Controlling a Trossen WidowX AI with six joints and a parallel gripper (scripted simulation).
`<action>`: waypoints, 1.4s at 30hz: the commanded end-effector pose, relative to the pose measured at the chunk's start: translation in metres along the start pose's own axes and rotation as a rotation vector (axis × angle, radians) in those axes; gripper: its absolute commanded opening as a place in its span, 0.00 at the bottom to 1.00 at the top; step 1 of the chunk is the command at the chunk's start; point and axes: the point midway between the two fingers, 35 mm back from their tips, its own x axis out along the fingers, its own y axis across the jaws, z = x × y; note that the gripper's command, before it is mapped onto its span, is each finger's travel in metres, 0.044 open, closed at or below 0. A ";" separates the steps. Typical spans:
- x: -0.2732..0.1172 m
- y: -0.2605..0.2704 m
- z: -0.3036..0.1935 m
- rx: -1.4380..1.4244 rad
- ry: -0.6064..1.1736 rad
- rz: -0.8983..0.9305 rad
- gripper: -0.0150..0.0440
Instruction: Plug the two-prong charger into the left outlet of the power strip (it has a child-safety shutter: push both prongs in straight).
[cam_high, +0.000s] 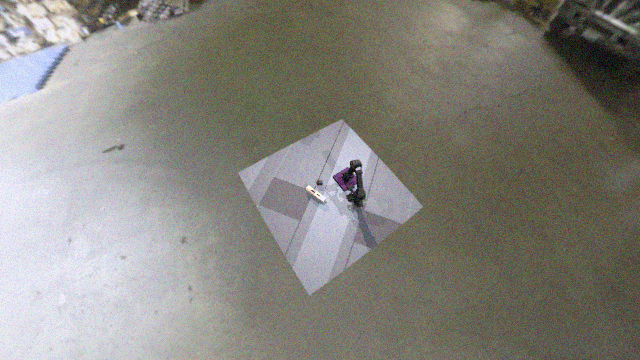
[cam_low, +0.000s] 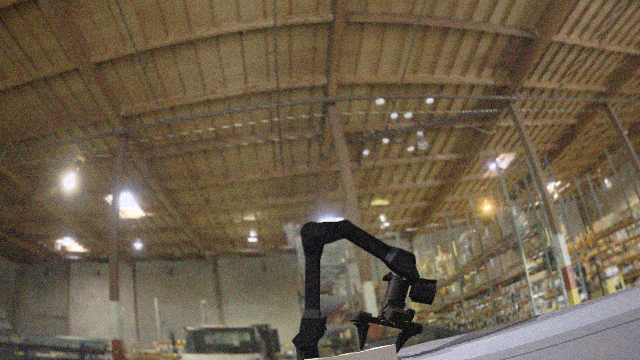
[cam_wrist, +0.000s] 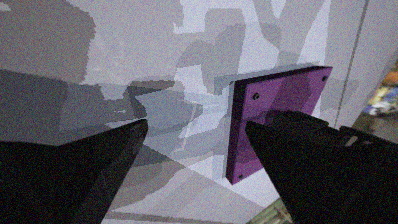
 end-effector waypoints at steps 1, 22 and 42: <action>-0.001 0.000 0.009 0.005 0.020 0.019 1.00; -0.005 -0.015 0.058 0.075 0.092 0.099 1.00; -0.004 -0.042 0.100 0.160 0.146 0.186 1.00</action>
